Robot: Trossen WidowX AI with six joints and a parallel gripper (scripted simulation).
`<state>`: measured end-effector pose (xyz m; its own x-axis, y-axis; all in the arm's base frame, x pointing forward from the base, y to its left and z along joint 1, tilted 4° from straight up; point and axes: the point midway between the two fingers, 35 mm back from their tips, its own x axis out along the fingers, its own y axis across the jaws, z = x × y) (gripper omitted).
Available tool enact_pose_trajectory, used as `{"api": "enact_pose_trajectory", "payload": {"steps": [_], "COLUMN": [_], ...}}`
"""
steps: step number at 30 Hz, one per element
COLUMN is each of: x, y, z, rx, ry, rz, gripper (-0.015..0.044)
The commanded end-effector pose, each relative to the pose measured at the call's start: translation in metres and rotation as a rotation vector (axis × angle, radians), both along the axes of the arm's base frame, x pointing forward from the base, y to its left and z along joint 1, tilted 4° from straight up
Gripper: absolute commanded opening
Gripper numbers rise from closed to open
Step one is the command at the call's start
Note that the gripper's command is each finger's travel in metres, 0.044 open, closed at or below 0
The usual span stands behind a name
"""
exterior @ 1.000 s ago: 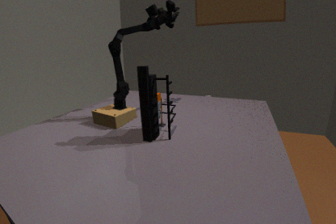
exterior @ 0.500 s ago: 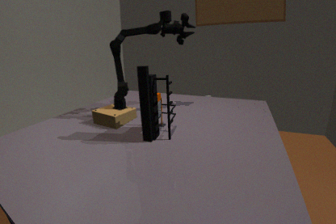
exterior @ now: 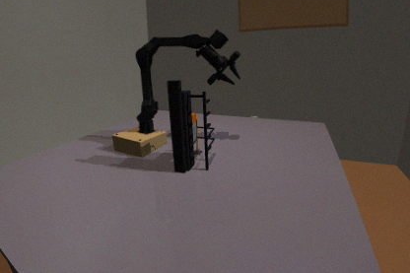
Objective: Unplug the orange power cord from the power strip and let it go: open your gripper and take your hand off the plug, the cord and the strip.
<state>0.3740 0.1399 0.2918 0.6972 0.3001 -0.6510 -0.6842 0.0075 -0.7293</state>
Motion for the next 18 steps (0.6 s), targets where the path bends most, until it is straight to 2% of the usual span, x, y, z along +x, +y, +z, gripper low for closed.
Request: {"api": "enact_pose_trajectory", "payload": {"steps": [1,6,11,18], "x": [-0.011,-0.046,-0.095,-0.101], "y": [-0.034,-0.090,-0.132,-0.137], "z": [-0.037,-0.086,-0.117,-0.120], "rx": [-0.100,-0.220,-0.269,-0.270], "ry": [0.149,0.417,0.690,0.726], "rz": [-0.014,-0.026,-0.008,-0.003], "gripper": [0.0160,0.0160,0.0160,0.0160]}}
